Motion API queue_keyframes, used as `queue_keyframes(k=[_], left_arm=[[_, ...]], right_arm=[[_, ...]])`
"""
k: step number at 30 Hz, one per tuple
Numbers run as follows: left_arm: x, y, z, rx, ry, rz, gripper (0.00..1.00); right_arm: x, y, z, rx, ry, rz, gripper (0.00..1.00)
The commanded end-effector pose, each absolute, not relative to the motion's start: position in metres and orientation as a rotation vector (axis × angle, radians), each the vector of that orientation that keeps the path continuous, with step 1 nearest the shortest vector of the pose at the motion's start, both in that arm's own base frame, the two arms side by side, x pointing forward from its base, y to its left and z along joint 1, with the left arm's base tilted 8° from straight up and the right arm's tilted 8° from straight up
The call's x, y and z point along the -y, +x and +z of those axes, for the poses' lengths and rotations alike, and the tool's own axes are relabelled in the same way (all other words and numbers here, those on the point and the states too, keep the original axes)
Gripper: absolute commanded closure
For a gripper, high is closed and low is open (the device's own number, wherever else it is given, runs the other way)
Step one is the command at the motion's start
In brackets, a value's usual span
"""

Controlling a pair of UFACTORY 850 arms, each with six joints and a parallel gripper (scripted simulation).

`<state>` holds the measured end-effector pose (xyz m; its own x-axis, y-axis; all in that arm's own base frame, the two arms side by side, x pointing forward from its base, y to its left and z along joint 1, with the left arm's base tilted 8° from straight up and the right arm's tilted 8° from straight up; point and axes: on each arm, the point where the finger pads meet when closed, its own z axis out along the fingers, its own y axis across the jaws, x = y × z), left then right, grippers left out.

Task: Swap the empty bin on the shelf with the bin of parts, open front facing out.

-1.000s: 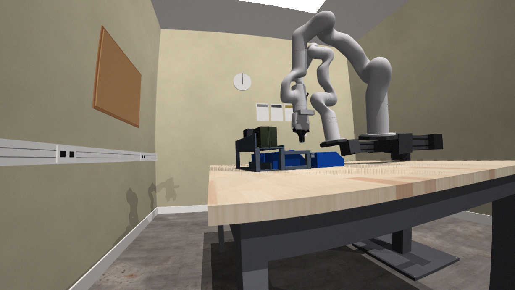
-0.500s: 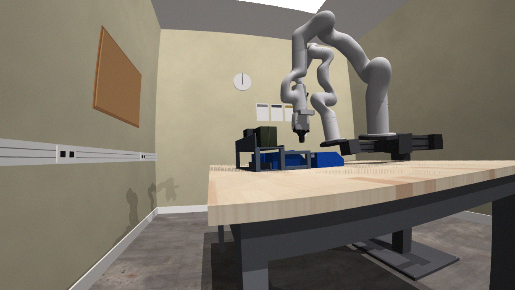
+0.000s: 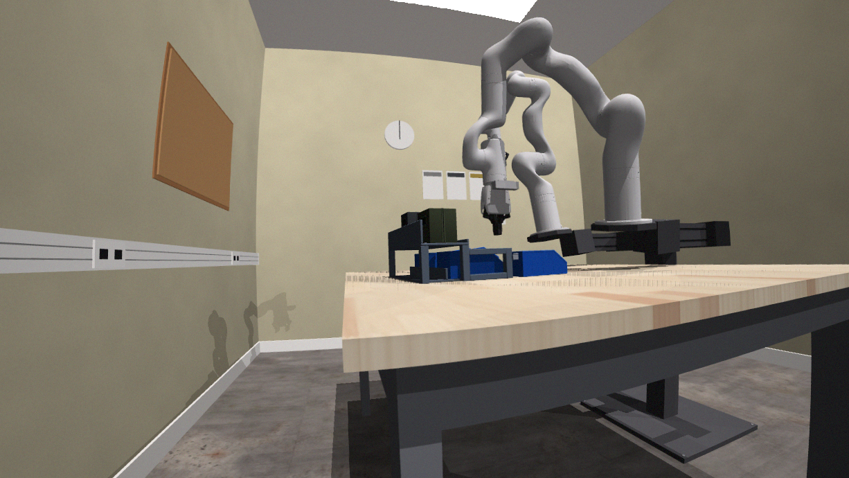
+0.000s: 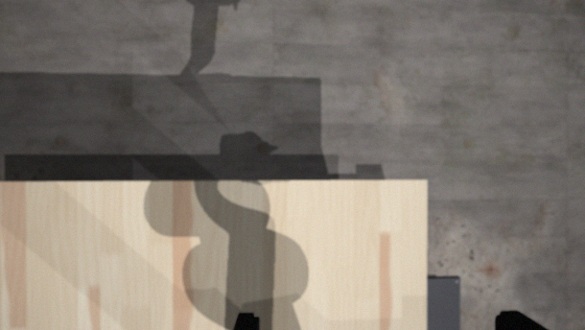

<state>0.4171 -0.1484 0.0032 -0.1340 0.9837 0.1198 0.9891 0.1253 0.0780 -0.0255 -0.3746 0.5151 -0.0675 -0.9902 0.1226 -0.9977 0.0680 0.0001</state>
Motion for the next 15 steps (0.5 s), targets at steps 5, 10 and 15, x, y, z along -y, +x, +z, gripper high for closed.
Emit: queue_keyframes(k=[5,10,15], left_arm=[[0.148,0.418,0.001,2.328,-2.042,-0.216,1.00],[0.148,0.418,-0.002,2.328,-2.043,-0.216,1.00],[0.147,0.418,-0.010,2.328,-2.043,-0.216,1.00]], right_arm=[[0.375,-0.026,0.516,2.227,2.080,0.130,0.00],[0.375,-0.026,0.516,2.227,2.080,0.130,0.00],[0.375,-0.026,0.516,2.227,2.080,0.130,0.00]])
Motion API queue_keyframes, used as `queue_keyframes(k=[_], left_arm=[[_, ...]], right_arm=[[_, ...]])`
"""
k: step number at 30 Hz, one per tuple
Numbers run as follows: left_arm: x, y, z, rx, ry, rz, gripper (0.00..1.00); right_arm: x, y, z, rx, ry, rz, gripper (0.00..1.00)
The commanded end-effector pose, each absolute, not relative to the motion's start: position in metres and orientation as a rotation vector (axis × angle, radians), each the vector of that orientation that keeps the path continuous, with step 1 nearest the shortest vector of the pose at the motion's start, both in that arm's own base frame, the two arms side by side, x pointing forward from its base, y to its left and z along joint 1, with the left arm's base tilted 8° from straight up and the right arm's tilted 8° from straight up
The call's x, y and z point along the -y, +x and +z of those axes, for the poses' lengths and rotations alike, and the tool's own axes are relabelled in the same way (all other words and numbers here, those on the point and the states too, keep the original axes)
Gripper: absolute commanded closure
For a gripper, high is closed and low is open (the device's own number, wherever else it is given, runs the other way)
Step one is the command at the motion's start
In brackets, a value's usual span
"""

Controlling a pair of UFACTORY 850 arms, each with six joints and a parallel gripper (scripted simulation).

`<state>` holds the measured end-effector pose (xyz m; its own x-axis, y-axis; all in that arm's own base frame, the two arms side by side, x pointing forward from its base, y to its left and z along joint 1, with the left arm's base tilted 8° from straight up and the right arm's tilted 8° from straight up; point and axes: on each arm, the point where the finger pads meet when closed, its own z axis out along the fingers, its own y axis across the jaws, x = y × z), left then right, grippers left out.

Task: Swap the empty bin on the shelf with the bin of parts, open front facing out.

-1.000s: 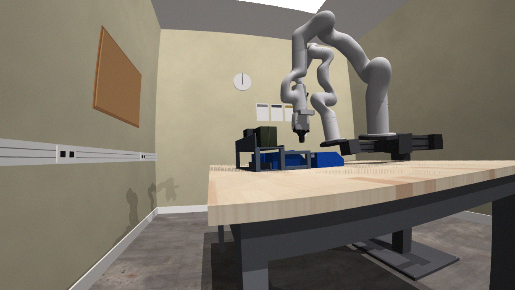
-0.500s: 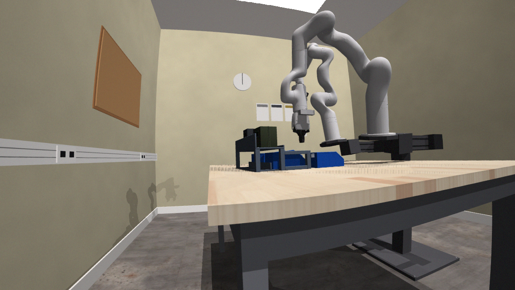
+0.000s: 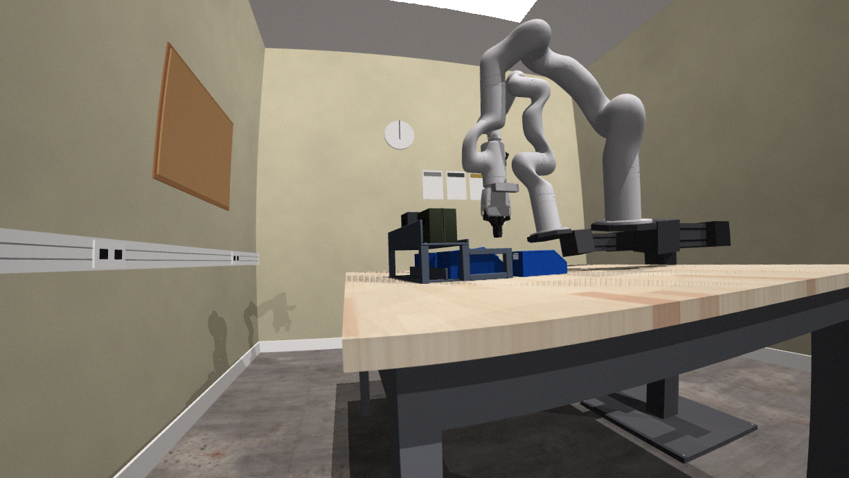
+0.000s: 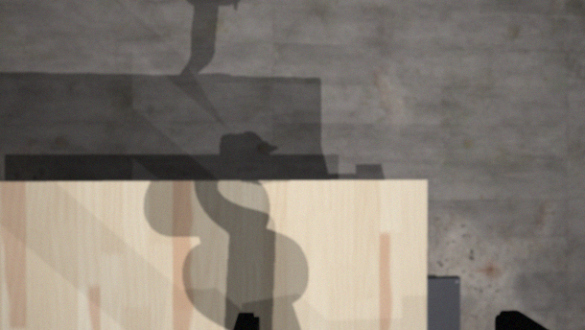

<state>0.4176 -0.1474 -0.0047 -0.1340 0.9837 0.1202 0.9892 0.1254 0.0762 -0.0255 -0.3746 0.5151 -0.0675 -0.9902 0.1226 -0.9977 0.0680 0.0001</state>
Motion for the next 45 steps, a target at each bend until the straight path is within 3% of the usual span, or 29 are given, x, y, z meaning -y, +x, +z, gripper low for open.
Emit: queue_keyframes(k=[1,45], left_arm=[[0.147,0.419,-0.012,2.328,-2.043,-0.216,1.00],[0.134,0.424,-0.108,2.328,-2.042,-0.216,1.00]], right_arm=[[0.375,-0.026,0.516,2.227,2.080,0.130,0.00],[0.375,-0.026,0.516,2.227,2.080,0.130,0.00]])
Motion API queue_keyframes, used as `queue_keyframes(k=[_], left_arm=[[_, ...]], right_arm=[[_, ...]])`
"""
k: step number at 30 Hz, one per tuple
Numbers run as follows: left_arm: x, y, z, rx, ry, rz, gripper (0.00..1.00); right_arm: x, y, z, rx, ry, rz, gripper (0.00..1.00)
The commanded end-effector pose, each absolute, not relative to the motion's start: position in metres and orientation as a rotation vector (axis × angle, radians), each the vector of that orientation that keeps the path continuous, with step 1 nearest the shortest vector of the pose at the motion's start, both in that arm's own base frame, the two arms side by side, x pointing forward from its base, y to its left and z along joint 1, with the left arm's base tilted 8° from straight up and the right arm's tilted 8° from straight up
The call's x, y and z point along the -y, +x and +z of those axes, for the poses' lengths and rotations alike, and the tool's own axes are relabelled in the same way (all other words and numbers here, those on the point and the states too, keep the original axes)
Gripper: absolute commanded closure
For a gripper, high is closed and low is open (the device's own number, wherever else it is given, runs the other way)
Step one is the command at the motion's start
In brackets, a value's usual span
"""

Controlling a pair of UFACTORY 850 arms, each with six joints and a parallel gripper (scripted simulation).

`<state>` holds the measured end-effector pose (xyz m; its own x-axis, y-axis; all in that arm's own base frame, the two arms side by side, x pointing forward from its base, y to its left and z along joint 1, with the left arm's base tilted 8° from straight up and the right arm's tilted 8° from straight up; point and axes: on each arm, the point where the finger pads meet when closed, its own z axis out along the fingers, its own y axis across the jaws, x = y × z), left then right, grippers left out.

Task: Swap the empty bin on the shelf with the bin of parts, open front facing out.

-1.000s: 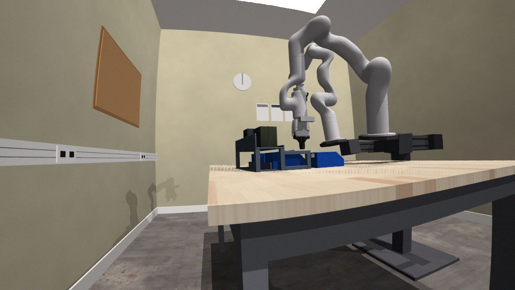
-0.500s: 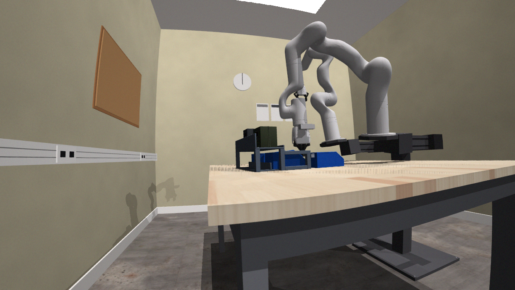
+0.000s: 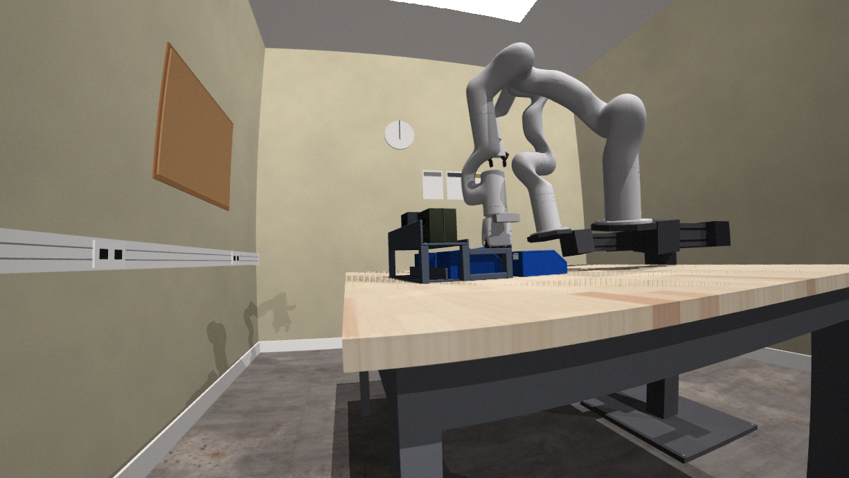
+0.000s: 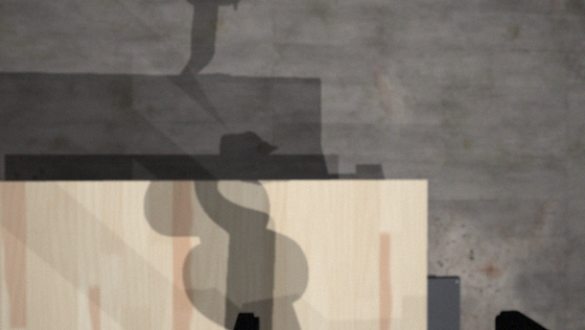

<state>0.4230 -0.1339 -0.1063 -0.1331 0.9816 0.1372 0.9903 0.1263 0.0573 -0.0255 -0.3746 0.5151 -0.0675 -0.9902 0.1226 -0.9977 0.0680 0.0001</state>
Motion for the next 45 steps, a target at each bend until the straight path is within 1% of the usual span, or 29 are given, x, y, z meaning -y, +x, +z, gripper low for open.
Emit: queue_keyframes(k=[1,45], left_arm=[[0.134,0.424,-0.108,2.328,-2.042,-0.216,1.00],[0.132,0.441,-0.107,2.328,-2.042,-0.216,1.00]], right_arm=[[0.375,-0.026,0.516,2.227,2.080,0.130,0.00],[0.375,-0.026,0.516,2.227,2.080,0.130,0.00]])
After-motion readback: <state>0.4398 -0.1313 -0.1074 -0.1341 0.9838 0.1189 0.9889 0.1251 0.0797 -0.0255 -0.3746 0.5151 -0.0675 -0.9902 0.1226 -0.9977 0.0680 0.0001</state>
